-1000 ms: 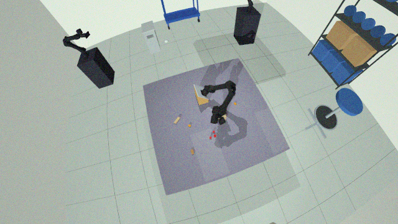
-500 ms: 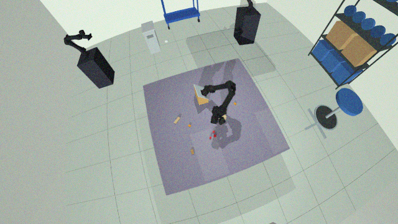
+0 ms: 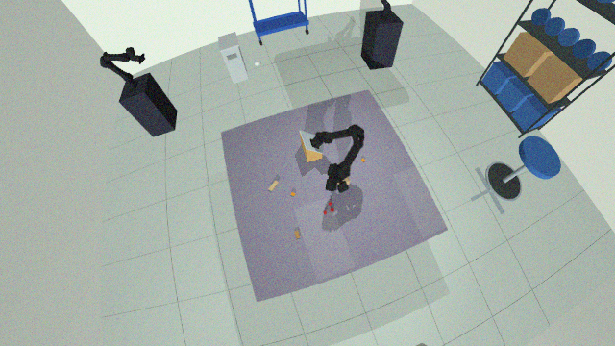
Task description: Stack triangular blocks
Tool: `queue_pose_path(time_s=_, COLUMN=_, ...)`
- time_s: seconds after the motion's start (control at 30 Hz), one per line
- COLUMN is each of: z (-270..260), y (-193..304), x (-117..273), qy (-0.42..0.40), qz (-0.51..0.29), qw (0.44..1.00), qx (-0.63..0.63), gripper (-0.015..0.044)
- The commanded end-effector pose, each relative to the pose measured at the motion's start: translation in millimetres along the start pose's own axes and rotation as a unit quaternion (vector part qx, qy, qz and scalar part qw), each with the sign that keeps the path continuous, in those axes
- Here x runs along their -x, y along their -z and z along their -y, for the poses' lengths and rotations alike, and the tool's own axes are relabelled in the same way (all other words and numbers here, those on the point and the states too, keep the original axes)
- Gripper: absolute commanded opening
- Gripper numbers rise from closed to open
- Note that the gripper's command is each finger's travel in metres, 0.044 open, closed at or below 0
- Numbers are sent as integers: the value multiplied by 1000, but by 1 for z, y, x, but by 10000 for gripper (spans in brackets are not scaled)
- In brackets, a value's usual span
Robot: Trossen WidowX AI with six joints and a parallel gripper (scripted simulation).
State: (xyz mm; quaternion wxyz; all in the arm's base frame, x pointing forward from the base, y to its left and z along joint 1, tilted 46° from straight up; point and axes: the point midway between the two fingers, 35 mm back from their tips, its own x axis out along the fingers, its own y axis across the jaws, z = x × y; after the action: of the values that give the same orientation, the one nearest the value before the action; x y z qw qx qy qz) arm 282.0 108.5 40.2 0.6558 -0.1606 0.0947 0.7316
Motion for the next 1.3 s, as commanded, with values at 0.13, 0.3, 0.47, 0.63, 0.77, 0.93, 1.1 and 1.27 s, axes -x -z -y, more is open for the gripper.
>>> queue_pose_path(time_s=0.13, z=0, y=0, x=0, qy=0, qz=0, qw=1000, qx=0, gripper=440)
queue_pose_path(time_s=0.3, z=0, y=0, x=0, qy=0, qz=0, qw=1000, qx=0, gripper=440)
queue_pose_path(time_s=0.47, z=4, y=4, x=35, qy=10, qz=-11, qw=1000, qx=-22, gripper=440)
queue_pose_path(time_s=0.63, z=-1, y=1, x=108, qy=23, qz=-11, qw=998, qx=-63, gripper=440)
queue_pose_path(time_s=0.77, z=1, y=3, x=105, qy=36, qz=-13, qw=997, qx=-61, gripper=440)
queue_pose_path(time_s=0.93, z=1, y=3, x=105, qy=36, qz=-13, qw=997, qx=-61, gripper=440)
queue_pose_path(time_s=1.1, z=1, y=3, x=105, qy=36, qz=-13, qw=997, qx=-61, gripper=440)
queue_pose_path(time_s=1.27, z=1, y=3, x=105, qy=36, qz=-13, qw=997, qx=-61, gripper=440)
